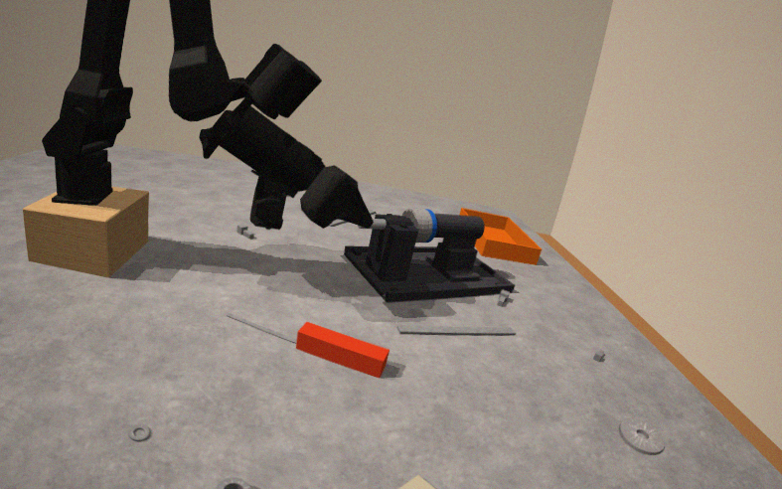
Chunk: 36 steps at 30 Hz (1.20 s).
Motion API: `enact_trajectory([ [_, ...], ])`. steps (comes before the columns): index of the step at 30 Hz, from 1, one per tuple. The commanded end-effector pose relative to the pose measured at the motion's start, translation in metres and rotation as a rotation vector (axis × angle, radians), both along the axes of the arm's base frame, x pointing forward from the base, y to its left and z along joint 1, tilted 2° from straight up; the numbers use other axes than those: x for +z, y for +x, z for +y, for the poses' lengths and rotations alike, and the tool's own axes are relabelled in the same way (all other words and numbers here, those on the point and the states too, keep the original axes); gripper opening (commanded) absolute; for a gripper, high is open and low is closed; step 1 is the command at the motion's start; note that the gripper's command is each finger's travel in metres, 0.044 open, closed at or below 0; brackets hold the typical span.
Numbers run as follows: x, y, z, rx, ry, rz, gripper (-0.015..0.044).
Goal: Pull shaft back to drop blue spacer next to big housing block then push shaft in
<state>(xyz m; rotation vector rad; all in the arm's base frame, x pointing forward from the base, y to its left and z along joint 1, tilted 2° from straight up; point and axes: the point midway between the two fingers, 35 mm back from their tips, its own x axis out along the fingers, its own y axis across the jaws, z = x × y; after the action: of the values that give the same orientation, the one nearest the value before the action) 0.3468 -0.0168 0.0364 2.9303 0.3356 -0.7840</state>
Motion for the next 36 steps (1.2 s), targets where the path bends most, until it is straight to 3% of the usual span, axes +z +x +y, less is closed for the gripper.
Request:
enact_trajectory([
  [1,-0.002,-0.002,0.0,-0.005,0.007,0.009,0.044],
  [31,-0.002,-0.002,0.0,-0.005,0.007,0.009,0.044],
  [36,0.005,0.018,0.003,0.054,-0.078,0.017,0.044],
])
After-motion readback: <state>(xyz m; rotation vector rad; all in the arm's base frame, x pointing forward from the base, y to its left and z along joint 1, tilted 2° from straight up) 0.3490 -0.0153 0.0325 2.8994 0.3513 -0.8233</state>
